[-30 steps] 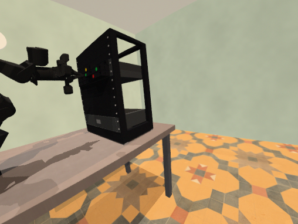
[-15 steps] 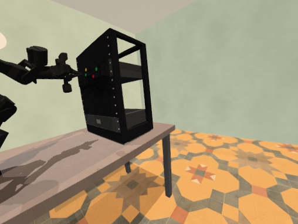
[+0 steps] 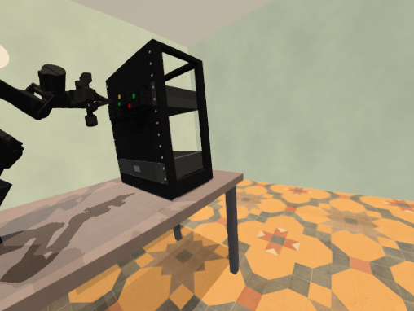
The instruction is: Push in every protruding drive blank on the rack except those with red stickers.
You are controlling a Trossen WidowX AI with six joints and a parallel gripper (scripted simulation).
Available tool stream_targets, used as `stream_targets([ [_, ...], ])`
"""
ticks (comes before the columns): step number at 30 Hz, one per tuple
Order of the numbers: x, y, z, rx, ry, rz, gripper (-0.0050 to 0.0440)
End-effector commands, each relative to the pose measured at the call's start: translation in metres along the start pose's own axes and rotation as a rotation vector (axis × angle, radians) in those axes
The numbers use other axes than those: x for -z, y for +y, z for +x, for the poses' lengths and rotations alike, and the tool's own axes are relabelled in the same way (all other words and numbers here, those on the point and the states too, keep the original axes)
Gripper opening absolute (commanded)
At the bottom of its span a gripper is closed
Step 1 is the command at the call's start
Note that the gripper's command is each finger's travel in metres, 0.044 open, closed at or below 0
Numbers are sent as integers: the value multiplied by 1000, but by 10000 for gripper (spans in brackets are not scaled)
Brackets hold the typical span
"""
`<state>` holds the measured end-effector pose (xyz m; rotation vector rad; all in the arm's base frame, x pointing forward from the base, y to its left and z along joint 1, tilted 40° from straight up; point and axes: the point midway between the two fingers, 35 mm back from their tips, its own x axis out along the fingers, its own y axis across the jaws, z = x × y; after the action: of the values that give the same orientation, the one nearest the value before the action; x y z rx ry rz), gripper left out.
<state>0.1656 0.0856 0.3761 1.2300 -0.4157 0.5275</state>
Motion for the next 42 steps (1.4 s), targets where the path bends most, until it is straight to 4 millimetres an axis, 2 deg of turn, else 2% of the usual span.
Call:
stream_targets([
  [1,4,5,1,-3,-13,0,0],
  [13,15,10,1,-3,-13,0,0],
  [32,17,11,5,-3,-13,0,0],
  [42,17,11,35,-3,-13,0,0],
])
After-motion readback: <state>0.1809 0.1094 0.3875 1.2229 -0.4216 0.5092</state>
